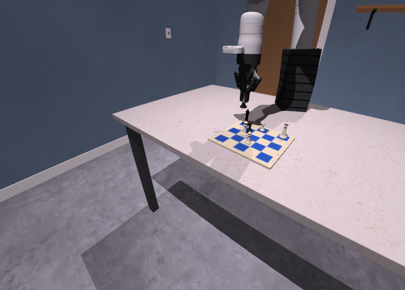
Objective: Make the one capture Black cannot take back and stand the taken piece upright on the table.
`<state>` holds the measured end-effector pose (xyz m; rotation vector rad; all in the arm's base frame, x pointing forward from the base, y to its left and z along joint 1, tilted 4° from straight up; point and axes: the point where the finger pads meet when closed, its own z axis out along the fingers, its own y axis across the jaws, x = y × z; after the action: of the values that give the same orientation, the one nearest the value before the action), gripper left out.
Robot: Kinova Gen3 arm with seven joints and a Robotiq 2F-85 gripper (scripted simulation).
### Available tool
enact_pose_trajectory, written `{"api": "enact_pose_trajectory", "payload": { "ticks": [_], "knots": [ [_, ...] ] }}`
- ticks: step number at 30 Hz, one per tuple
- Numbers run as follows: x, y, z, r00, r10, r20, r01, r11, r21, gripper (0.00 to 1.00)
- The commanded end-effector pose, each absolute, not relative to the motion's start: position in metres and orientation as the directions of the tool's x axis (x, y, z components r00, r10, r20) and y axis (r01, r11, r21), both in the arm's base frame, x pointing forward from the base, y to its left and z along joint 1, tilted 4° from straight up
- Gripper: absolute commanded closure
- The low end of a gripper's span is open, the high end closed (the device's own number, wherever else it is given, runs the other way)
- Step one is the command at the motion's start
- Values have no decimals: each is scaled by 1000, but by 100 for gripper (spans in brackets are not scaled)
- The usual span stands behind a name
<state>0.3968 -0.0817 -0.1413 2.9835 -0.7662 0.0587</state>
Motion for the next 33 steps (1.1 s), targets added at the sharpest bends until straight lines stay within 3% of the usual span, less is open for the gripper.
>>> {"api": "enact_pose_trajectory", "payload": {
  "ticks": [1,24,33],
  "knots": [
    [405,-77,-126,877,-476,66,-479,-877,38,100],
    [403,-73,-119,875,-481,65,-483,-875,35,100],
    [383,-31,-126,838,-543,56,-544,-839,13,100]
  ]
}}
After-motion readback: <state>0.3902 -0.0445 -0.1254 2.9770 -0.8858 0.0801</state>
